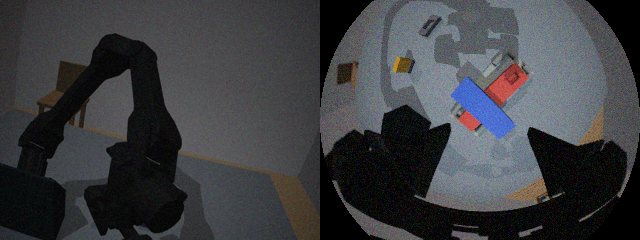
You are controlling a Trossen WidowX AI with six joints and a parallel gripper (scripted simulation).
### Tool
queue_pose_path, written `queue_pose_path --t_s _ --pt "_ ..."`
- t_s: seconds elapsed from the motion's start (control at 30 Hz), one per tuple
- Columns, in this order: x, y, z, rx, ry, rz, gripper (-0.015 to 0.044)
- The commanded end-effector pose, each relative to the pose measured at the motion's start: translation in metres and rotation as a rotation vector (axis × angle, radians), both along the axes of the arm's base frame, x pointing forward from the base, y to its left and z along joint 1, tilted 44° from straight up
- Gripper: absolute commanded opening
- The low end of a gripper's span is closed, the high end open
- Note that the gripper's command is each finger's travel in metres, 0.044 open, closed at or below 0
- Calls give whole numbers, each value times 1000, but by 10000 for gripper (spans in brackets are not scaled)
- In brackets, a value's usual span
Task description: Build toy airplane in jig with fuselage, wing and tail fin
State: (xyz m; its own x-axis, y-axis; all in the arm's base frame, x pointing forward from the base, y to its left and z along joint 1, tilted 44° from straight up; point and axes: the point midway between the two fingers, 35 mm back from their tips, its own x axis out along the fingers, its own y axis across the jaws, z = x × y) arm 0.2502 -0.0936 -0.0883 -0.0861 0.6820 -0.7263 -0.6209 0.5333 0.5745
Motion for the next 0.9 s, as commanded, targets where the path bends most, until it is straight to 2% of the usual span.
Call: queue_pose_path --t_s 0.0,0.4,0.63,0.87 --pt "1 0 0 -44 342 -360 440" --pt "2 1 1 -45 343 -361 440" --pt "13 60 71 -70 345 -382 440" --pt "-10 131 135 -63 343 -381 440"
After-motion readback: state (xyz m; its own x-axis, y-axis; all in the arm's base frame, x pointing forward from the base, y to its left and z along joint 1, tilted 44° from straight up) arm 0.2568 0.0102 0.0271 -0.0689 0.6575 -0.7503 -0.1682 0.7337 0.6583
